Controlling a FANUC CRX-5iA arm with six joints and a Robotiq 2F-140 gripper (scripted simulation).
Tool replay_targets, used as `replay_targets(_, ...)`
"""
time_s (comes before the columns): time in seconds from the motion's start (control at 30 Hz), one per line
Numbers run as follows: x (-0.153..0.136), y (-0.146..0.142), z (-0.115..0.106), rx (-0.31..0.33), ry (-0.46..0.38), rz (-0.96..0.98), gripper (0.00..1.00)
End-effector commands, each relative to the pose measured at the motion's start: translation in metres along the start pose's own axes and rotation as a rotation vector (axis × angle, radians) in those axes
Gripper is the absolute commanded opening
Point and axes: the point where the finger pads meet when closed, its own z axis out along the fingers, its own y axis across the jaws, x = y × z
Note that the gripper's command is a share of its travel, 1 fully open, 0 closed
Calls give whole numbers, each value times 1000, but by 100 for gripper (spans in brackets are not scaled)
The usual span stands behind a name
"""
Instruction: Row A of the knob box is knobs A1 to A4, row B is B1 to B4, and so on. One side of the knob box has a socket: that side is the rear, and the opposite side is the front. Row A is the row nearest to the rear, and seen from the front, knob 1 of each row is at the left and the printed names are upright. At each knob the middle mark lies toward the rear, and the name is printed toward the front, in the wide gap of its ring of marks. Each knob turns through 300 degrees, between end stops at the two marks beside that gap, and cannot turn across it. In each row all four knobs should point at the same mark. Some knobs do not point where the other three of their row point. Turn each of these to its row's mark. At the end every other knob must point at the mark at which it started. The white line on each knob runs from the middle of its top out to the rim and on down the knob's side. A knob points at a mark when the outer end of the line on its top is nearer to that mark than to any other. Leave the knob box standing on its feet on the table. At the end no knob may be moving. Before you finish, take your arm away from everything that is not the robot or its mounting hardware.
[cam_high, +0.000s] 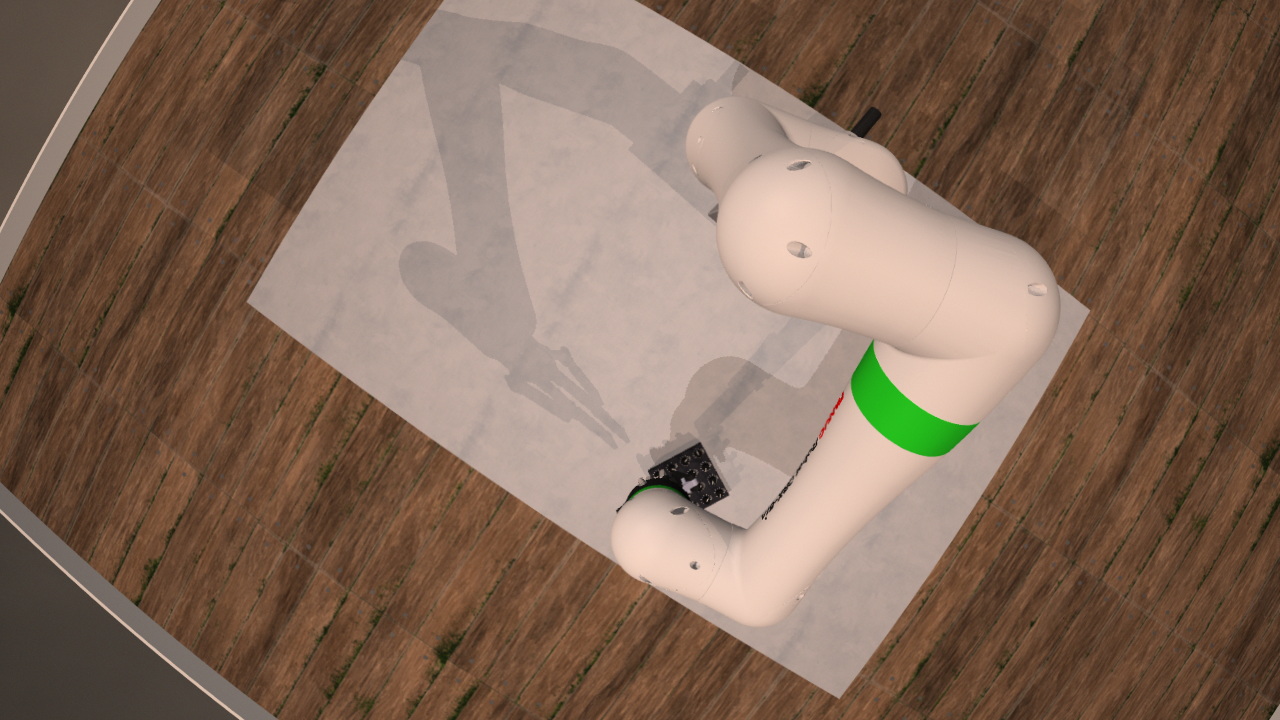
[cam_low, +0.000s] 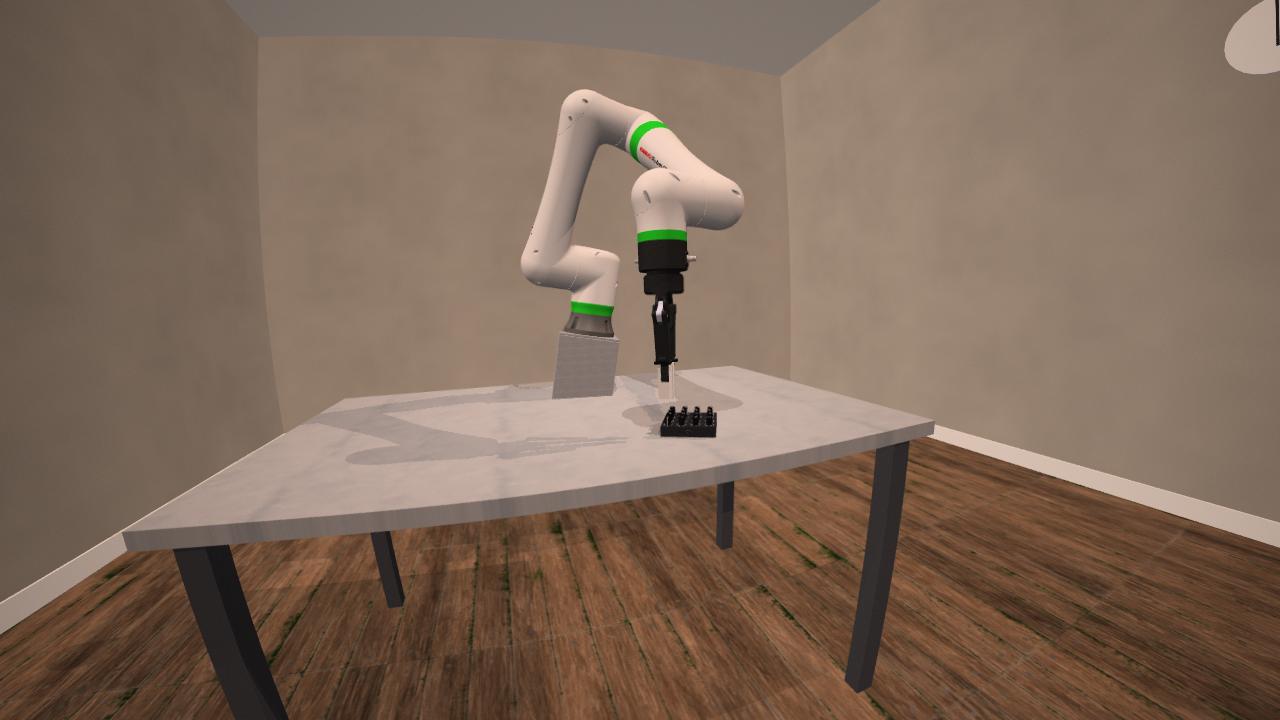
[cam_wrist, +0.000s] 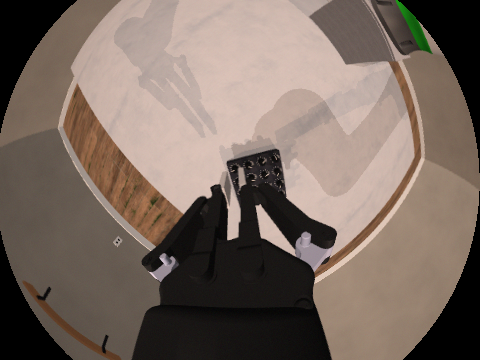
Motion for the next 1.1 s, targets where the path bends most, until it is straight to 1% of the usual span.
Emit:
replay_targets(0.0,0,0,3,0,0,0,12)
replay_targets(0.4,0,0,19,0,0,0,12)
replay_targets(0.83,0,0,30,0,0,0,12)
replay_targets(1.07,0,0,33,0,0,0,12)
